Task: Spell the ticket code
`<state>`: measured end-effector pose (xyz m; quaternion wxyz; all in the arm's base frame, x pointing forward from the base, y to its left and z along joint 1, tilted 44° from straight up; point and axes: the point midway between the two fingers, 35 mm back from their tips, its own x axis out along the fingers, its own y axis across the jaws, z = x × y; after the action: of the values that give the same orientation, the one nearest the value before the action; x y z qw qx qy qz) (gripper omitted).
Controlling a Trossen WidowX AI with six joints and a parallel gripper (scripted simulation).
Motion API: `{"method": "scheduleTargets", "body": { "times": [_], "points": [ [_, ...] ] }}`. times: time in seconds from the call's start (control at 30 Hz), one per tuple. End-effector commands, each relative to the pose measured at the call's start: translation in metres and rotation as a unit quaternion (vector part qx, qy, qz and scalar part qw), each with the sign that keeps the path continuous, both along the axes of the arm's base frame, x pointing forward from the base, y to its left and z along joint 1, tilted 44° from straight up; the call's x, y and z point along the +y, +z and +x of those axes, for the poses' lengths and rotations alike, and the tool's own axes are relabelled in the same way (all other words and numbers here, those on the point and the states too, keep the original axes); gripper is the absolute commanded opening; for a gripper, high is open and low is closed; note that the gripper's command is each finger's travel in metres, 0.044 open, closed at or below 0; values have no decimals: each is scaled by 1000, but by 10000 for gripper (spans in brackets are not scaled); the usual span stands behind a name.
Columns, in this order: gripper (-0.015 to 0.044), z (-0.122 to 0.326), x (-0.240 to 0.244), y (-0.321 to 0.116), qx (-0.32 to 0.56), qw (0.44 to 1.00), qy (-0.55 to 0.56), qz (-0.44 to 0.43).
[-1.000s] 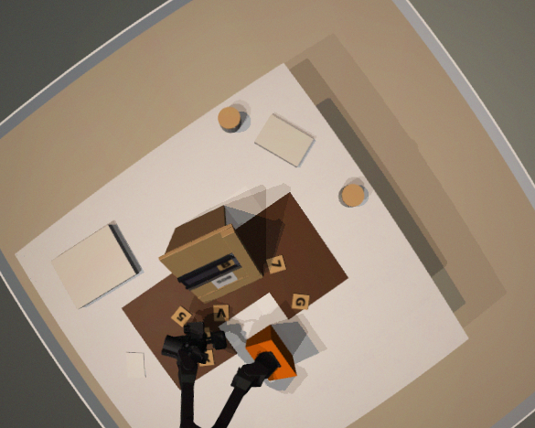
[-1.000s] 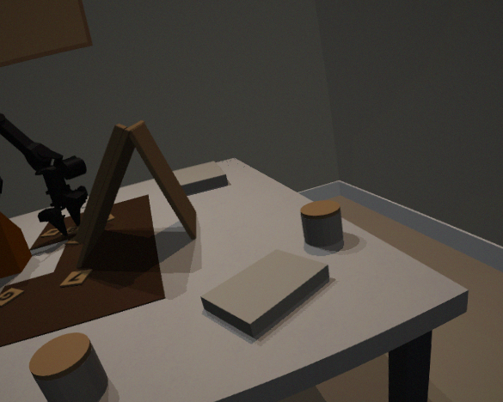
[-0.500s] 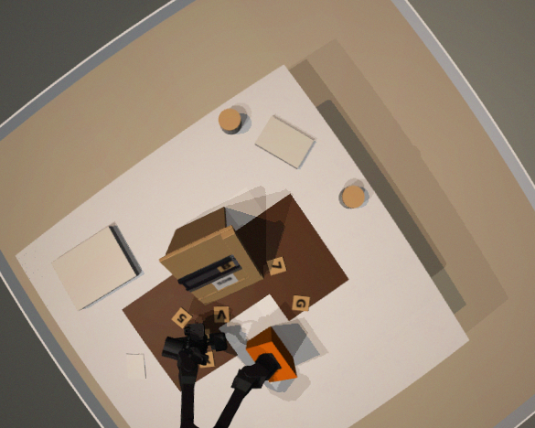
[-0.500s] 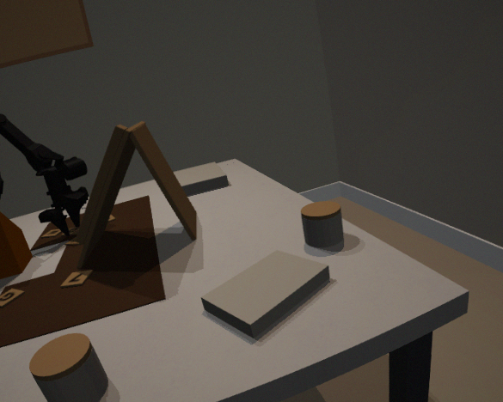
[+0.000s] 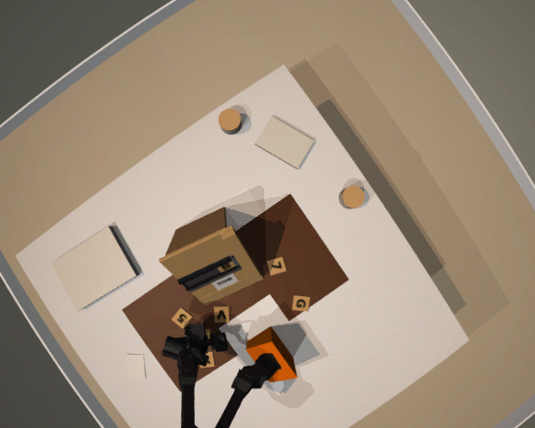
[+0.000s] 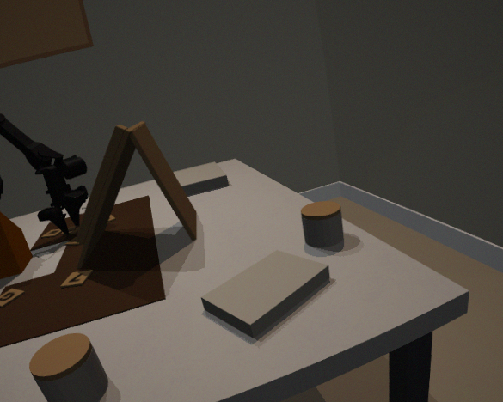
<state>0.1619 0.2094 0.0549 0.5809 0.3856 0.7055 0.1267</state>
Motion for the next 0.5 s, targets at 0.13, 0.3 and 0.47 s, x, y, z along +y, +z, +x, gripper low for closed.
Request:
{"method": "scheduleTargets", "body": {
  "times": [0.13, 0.3, 0.47],
  "points": [
    [0, 0, -4, 3, -3, 1000, 2, 2],
    [0, 0, -6, 4, -3, 1000, 2, 2],
    [0, 0, -8, 5, -3, 1000, 2, 2]
  ]
}}
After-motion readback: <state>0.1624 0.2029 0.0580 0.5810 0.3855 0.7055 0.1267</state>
